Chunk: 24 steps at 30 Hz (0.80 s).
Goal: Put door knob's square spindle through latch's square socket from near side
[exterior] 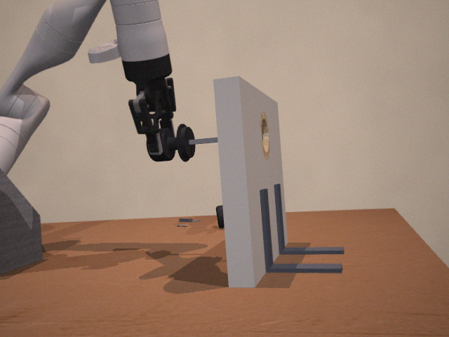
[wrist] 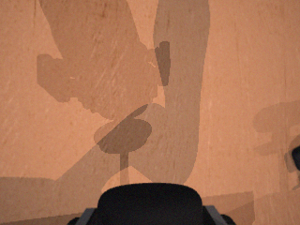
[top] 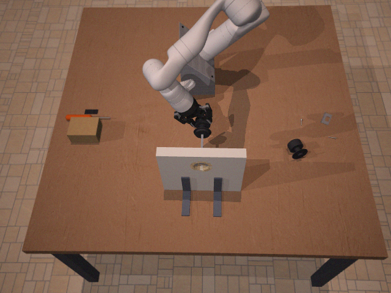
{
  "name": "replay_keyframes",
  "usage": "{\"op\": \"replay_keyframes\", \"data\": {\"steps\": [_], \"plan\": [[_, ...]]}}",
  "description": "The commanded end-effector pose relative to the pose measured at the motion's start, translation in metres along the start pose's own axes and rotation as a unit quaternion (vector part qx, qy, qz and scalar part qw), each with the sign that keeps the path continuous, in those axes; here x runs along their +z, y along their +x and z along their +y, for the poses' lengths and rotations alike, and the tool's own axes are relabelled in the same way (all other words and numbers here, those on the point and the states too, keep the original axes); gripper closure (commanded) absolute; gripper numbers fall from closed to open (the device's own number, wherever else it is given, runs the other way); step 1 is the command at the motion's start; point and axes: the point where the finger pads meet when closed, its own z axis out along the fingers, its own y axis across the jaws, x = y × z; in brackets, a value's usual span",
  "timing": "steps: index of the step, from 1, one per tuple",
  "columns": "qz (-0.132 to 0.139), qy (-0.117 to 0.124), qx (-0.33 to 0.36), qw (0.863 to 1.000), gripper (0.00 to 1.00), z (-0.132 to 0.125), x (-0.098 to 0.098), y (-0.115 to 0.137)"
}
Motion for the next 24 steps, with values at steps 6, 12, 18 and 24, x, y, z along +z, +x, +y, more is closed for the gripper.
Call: {"op": "replay_keyframes", "data": {"steps": [6,12,18,24], "plan": [[-0.001,0.001,0.000,1.000,0.37,0.0002,-0.0010,-0.0002],[-0.001,0.001,0.000,1.000,0.37,0.0002,-0.0010,-0.0002],[-0.001,0.001,0.000,1.000,0.37,0.0002,-0.0011,-0.0008],[-0.001,0.001,0.000,1.000,0.37,0.0002,-0.0012,-0.0030]]}}
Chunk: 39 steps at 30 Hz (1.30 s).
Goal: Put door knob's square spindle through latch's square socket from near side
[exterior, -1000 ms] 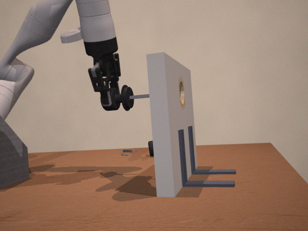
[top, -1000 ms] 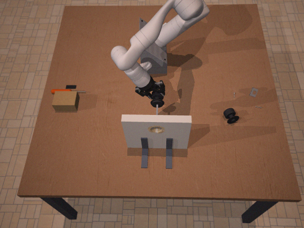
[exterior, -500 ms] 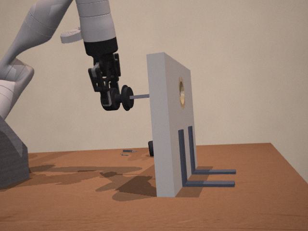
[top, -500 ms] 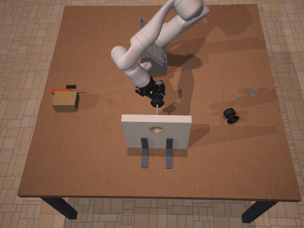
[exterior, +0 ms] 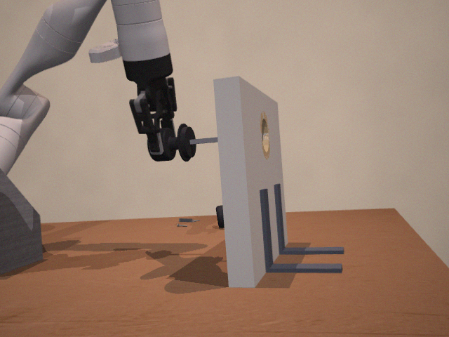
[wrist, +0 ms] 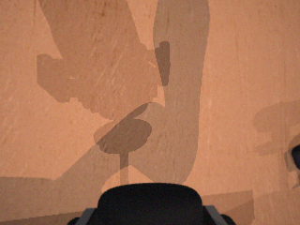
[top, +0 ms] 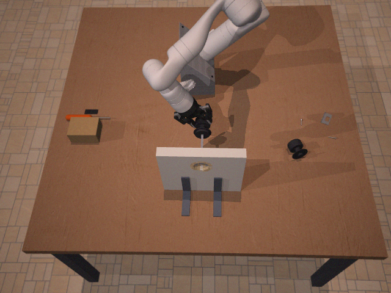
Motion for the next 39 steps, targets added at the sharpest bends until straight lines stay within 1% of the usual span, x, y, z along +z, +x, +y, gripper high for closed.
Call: {"op": "replay_keyframes", "data": {"steps": [1,39], "plan": [[-0.001,0.001,-0.001,1.000,0.37,0.0000,-0.0009,-0.0021],[-0.001,0.001,-0.001,1.000,0.37,0.0001,-0.0014,-0.0087]]}}
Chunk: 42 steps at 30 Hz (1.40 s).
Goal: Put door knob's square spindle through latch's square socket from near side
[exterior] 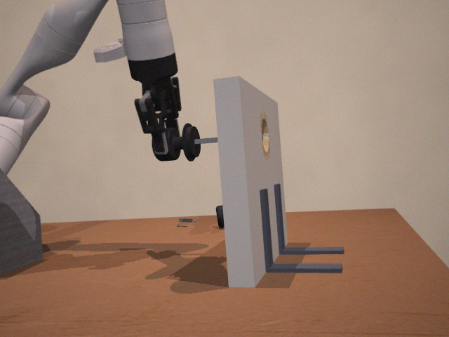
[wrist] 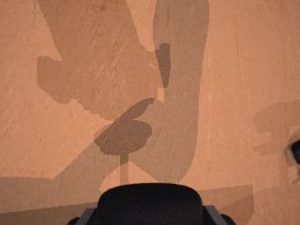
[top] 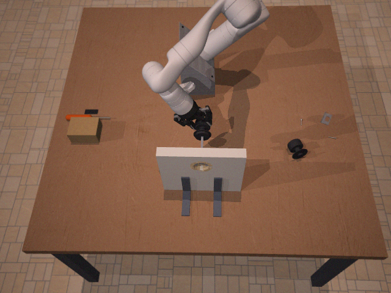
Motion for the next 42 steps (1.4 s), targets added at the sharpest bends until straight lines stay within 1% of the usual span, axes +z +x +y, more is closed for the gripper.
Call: {"op": "replay_keyframes", "data": {"steps": [1,42], "plan": [[-0.001,0.001,0.000,1.000,0.37,0.0002,-0.0010,-0.0002],[-0.001,0.001,0.000,1.000,0.37,0.0002,-0.0017,-0.0096]]}}
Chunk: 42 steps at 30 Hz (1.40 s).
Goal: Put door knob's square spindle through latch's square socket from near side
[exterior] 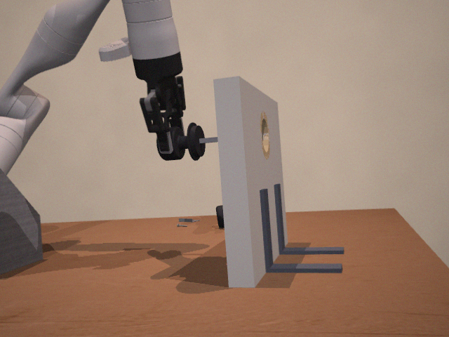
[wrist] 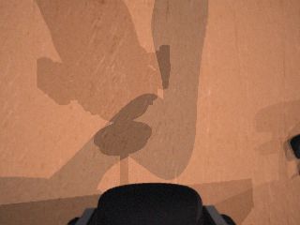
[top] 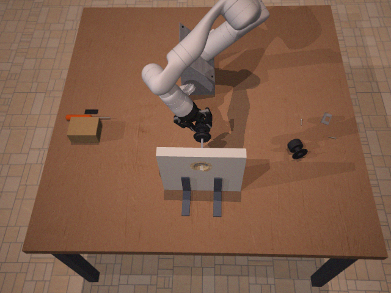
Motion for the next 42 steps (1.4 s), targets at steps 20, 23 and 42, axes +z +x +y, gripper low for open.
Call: {"op": "replay_keyframes", "data": {"steps": [20,23,42], "plan": [[0.000,0.001,-0.001,1.000,0.37,-0.0001,-0.0008,-0.0026],[0.000,0.001,-0.001,1.000,0.37,-0.0001,-0.0009,-0.0044],[0.000,0.001,-0.001,1.000,0.37,-0.0001,-0.0010,-0.0066]]}}
